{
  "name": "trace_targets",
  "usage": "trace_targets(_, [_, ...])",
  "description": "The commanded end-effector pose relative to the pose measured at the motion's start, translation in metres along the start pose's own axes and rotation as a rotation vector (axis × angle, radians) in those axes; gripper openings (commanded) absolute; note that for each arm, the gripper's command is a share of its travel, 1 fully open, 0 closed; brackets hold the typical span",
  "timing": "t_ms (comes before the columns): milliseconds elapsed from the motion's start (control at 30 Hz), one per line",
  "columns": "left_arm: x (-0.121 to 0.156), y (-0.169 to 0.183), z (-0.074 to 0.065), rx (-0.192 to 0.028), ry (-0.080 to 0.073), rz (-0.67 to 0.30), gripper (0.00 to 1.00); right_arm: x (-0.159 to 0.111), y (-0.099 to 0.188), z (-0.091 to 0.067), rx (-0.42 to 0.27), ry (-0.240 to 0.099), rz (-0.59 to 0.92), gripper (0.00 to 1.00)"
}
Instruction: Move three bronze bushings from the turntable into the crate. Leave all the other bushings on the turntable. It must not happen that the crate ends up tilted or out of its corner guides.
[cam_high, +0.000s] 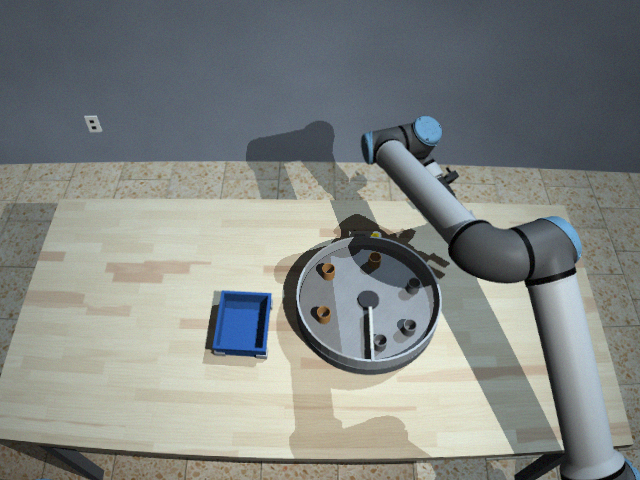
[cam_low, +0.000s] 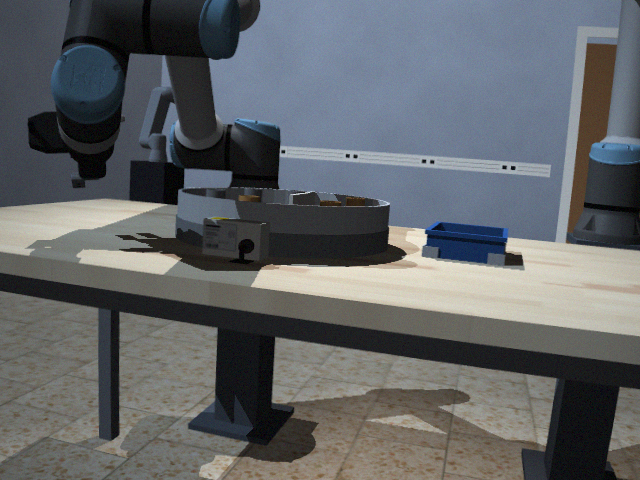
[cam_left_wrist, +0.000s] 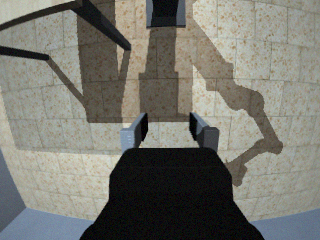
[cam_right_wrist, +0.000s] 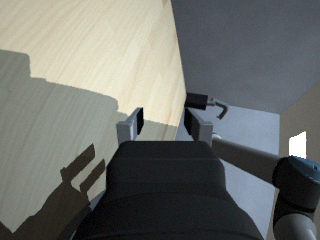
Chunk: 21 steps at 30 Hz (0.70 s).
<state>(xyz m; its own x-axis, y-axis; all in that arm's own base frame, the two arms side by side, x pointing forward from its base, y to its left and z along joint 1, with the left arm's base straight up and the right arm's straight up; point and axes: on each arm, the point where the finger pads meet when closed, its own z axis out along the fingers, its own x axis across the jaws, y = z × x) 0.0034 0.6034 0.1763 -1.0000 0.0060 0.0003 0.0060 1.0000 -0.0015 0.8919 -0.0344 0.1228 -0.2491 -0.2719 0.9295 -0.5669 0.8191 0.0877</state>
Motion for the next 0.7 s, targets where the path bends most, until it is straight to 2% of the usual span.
trace_targets(0, [0.0,0.001,-0.001,-0.002,0.0,0.0,1.0,0.005,0.02,-0.008,0.016,-0.054,0.086,1.0])
trace_targets(67, [0.0,0.001,-0.001,-0.002,0.0,0.0,1.0,0.005,0.02,-0.008,0.016,-0.054,0.086,1.0])
trace_targets(267, [0.0,0.001,-0.001,-0.002,0.0,0.0,1.0,0.014,0.059,-0.019,0.031,-0.16,0.246,1.0])
trace_targets(567, [0.0,0.001,-0.001,-0.002,0.0,0.0,1.0,0.026,0.112,-0.028,0.023,-0.304,0.445,1.0])
trace_targets(633, [0.0,0.001,-0.001,-0.002,0.0,0.0,1.0,0.026,0.112,-0.028,0.023,-0.304,0.445,1.0])
trace_targets(667, [0.0,0.001,-0.001,-0.002,0.0,0.0,1.0,0.028,0.122,-0.028,0.018,-0.332,0.482,1.0])
